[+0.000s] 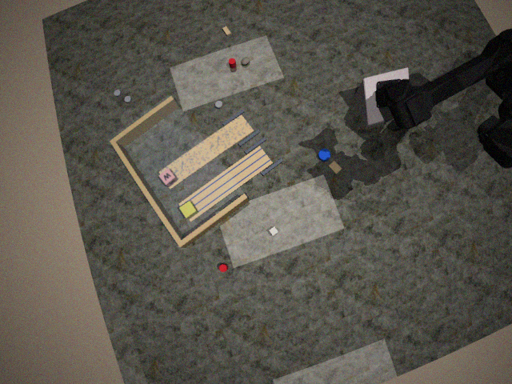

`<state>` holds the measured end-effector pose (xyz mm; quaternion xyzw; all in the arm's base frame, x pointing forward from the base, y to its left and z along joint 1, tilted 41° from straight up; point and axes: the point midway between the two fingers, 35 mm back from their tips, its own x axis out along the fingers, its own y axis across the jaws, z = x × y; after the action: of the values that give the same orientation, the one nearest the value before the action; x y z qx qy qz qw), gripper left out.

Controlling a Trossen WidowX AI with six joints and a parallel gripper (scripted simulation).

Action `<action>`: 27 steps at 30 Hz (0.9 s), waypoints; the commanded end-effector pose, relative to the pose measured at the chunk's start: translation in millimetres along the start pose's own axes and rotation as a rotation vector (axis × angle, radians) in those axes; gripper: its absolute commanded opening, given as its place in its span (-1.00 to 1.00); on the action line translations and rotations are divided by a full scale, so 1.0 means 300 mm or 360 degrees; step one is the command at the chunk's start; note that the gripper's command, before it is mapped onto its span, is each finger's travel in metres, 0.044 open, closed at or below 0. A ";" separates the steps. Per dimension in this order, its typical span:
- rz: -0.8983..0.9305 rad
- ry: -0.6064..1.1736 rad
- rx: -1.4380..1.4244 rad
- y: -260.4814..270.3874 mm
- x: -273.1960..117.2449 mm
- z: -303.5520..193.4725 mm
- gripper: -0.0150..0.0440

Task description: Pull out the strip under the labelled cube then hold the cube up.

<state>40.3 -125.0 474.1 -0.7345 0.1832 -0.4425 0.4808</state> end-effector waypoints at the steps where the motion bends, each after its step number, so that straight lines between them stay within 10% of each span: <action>1: -0.0006 -0.0004 -0.0013 -0.003 0.001 0.010 0.86; 13: -0.0242 -0.0487 0.0194 -0.053 0.058 0.484 0.86; 27: 0.0196 -0.1076 0.0671 0.182 0.091 0.864 0.86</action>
<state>227.7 -33.2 446.5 -0.7542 -0.0307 -0.2782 0.5939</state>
